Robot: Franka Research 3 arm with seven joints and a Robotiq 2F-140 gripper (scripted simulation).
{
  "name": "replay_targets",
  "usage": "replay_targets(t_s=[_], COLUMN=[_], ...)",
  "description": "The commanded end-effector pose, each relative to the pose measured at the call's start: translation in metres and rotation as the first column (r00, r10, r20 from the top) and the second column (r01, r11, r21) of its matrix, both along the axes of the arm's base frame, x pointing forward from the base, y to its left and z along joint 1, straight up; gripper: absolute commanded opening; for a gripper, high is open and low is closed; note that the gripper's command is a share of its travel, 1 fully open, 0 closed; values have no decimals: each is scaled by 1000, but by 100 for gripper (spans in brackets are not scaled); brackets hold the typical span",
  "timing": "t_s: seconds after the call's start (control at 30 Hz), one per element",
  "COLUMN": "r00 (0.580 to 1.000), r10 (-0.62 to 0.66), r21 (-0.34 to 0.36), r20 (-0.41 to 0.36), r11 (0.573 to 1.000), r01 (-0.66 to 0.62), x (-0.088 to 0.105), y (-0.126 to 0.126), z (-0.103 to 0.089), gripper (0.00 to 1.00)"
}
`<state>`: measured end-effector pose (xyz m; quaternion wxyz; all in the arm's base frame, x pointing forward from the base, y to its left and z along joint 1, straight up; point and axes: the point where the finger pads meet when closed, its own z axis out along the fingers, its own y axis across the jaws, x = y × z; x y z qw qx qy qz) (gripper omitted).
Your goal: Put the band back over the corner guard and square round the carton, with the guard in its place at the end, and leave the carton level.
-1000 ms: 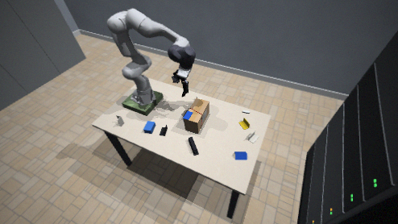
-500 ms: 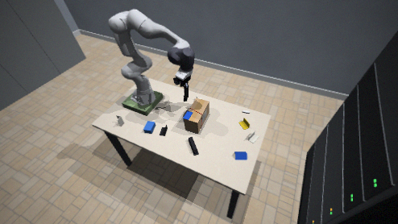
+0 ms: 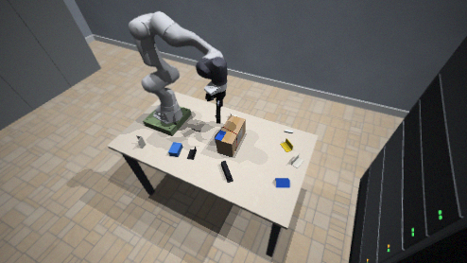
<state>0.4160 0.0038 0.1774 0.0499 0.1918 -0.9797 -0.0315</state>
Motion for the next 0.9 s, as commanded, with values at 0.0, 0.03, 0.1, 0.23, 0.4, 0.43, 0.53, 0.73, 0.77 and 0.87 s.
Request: replay_targets(t_s=[0.0, 0.03, 0.1, 0.23, 0.4, 0.43, 0.53, 0.73, 0.77, 0.87], r00=[986, 983, 978, 972, 958, 956, 950, 943, 943, 942], r10=[-162, -176, -203, -227, -273, -280, -297, -317, -317, -319], r21=[-34, -35, -37, -38, -38, -38, -38, -37, -37, -37], r20=[39, 45, 55, 65, 84, 87, 95, 103, 103, 104], r11=[986, 983, 978, 973, 960, 958, 953, 946, 946, 945], r01=[163, 178, 205, 229, 277, 284, 302, 322, 322, 325], x=[17, 19, 23, 27, 34, 35, 38, 41, 41, 42], y=[-8, -10, -13, -16, -22, -23, -25, -28, -28, -28], z=[1, 2, 2, 3, 4, 4, 4, 5, 5, 5], gripper=[100, 100, 100, 100, 100, 100, 100, 100, 100, 100])
